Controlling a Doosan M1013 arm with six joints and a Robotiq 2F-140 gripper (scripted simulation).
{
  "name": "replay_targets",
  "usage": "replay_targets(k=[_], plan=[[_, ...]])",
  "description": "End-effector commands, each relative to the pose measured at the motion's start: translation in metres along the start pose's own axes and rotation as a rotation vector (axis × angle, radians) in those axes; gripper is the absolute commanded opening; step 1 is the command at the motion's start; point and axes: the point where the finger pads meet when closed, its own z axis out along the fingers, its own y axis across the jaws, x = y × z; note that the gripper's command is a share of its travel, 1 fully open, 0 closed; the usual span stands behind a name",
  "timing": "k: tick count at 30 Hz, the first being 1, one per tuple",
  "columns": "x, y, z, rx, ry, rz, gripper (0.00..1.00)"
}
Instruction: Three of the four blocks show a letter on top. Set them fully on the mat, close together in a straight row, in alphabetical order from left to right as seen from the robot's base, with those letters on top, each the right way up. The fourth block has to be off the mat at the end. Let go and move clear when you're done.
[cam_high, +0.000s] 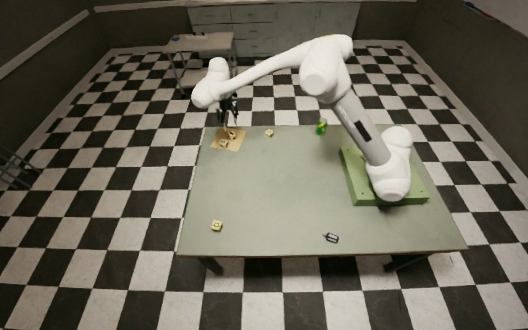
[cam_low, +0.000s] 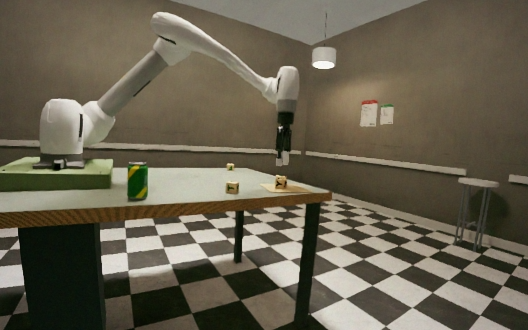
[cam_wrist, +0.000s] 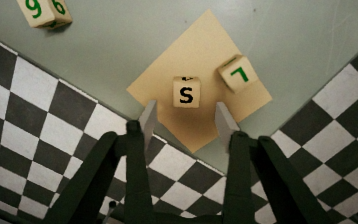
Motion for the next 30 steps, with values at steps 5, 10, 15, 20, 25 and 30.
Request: replay_targets(k=[5,10,15,20,25,30], plan=[[0.0,0.0,0.001,-0.001,-0.001,0.0,0.55],[0.0,0.0,0.007,-0.001,-0.001,0.0,0.55],[0.0,0.0,0.013,-0.001,-0.001,0.0,0.55],[0.0,0.001,0.018,-0.001,-0.001,0.0,0.55],[0.0,0.001,0.026,-0.001,-0.001,0.0,0.55],[0.0,0.001,0.034,-0.001,-0.001,0.0,0.55]])
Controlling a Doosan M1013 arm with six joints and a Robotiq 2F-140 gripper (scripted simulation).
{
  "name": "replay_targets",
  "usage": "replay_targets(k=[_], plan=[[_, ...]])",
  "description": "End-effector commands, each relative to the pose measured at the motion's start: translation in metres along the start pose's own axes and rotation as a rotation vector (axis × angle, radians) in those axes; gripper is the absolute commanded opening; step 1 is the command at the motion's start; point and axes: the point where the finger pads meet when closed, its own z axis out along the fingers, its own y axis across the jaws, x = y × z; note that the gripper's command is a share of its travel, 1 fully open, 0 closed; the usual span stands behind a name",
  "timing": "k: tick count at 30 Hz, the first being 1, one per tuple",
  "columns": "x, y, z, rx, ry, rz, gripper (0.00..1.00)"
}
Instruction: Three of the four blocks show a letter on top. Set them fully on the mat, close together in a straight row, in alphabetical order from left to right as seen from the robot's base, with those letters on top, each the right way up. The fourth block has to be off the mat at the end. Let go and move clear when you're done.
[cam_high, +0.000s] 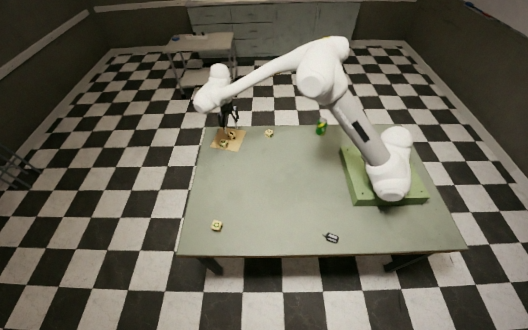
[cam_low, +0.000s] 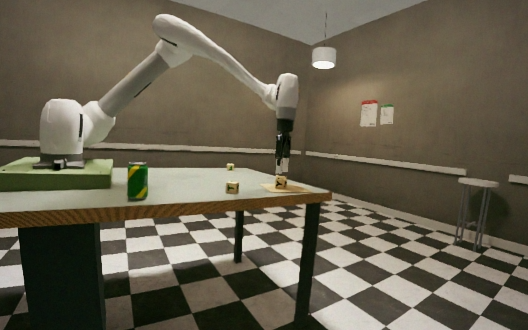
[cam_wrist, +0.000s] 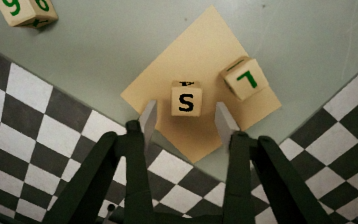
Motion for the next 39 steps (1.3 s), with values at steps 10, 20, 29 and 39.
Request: replay_targets(k=[10,20,29,39], plan=[[0.0,0.0,0.011,-0.002,-0.001,0.0,0.55],[0.0,0.001,0.016,-0.002,-0.001,0.0,0.55],[0.0,0.001,0.016,-0.002,-0.001,0.0,0.55],[0.0,0.001,0.016,-0.002,-0.001,0.0,0.55]])
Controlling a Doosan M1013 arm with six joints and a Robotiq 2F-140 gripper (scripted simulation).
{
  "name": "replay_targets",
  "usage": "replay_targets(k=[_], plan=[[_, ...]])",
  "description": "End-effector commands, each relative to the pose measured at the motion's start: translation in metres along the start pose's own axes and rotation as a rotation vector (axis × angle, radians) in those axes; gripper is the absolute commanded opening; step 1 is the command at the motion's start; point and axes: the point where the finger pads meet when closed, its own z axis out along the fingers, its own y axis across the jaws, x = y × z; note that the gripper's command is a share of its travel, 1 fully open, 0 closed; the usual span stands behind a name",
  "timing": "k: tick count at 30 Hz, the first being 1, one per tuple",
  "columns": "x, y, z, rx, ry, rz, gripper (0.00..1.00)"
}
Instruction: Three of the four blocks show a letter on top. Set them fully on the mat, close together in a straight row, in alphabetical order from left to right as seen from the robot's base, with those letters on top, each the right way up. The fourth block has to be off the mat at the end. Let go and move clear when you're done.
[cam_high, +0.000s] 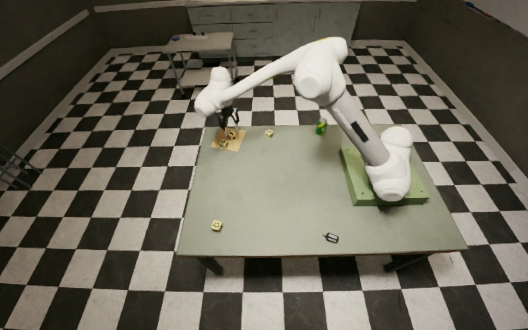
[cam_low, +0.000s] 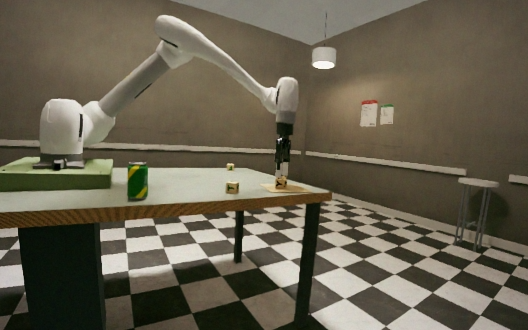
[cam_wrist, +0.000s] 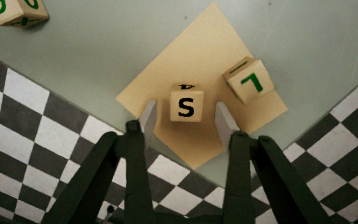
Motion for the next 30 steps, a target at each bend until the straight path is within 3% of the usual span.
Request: replay_targets(k=[1,19,30], plan=[[0.0,0.001,-0.002,-0.001,-0.001,0.0,0.55],[-0.001,0.001,0.0,-0.001,-0.001,0.0,0.55],[-0.001,0.001,0.029,-0.001,-0.001,0.0,0.55]])
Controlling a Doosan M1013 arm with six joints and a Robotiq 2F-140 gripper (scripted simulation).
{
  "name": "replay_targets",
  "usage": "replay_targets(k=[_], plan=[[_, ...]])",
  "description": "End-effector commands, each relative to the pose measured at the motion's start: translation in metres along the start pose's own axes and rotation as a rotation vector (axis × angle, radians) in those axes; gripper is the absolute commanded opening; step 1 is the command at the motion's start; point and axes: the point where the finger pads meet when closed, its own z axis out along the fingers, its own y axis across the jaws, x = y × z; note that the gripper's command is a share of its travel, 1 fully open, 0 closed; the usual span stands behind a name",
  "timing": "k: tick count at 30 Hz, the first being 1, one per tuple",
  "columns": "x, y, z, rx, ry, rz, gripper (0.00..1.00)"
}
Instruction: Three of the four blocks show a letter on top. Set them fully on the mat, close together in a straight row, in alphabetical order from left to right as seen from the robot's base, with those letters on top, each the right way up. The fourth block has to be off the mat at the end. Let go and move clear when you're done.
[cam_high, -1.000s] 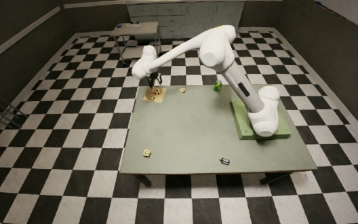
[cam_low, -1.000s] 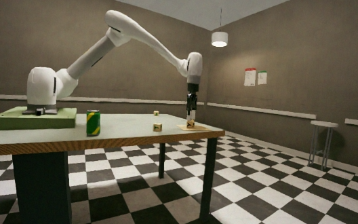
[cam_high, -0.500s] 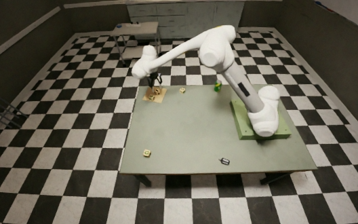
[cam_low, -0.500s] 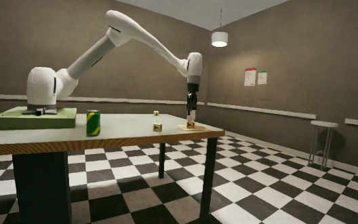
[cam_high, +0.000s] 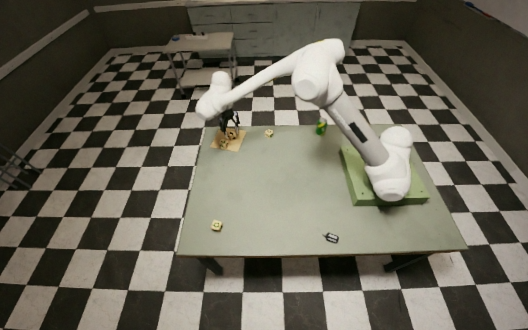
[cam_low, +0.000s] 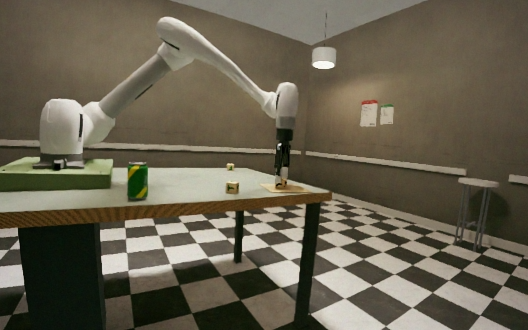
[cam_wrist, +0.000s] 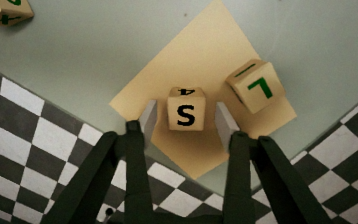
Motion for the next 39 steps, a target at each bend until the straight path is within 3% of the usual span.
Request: replay_targets(k=[1,11,24,25,39], plan=[[0.0,0.0,0.007,-0.002,-0.001,0.0,0.55],[0.0,0.001,0.024,-0.002,-0.001,0.0,0.55],[0.0,0.001,0.026,-0.002,-0.001,0.0,0.55],[0.0,0.001,0.026,-0.002,-0.001,0.0,0.44],[0.0,0.001,0.026,-0.002,-0.001,0.0,0.44]])
